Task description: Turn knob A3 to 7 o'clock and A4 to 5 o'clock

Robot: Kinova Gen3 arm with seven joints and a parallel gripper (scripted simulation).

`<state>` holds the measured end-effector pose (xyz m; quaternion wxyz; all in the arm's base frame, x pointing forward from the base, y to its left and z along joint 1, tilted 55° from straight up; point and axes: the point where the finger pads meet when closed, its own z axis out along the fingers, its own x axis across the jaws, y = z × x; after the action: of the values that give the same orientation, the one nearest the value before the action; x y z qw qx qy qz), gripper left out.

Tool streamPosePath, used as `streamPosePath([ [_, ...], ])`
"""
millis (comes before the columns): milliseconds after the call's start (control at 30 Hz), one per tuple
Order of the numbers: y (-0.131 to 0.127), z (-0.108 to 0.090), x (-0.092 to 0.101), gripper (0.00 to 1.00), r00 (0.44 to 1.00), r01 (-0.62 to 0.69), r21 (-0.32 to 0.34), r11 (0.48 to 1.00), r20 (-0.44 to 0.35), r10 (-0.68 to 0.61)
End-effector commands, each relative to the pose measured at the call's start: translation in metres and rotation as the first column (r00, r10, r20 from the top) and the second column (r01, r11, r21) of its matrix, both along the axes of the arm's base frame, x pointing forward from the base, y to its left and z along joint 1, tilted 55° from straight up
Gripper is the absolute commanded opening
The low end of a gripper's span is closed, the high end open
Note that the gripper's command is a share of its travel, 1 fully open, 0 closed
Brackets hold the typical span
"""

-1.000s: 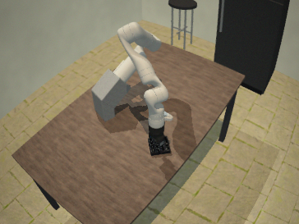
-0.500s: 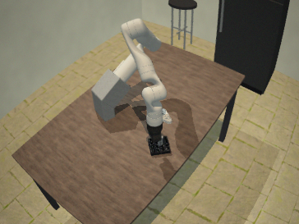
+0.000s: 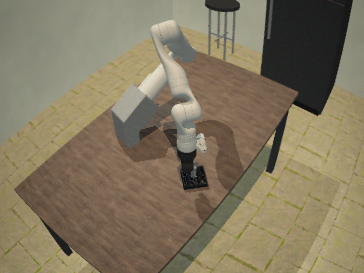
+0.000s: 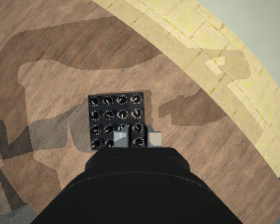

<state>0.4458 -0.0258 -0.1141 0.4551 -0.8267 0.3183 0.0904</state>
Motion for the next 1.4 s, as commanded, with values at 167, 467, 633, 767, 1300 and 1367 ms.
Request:
streamPosePath([
  [167,-0.0033,-0.0002,-0.0001,0.46,0.998,0.034,0.002,0.999,-0.046,-0.034],
  [467,-0.0036,-0.0004,-0.0002,0.46,0.998,0.041,0.004,0.999,-0.056,-0.041],
  [633,-0.0036,-0.0004,-0.0002,0.46,0.998,0.041,0.004,0.999,-0.056,-0.041],
  [767,-0.0036,-0.0004,-0.0002,0.46,0.998,0.041,0.004,0.999,-0.056,-0.041],
  [1300,-0.0036,-0.0004,-0.0002,0.46,0.998,0.041,0.004,0.999,-0.056,-0.041],
  [1367,-0.0036,-0.0004,-0.0002,0.46,0.998,0.041,0.004,0.999,-0.056,-0.041],
])
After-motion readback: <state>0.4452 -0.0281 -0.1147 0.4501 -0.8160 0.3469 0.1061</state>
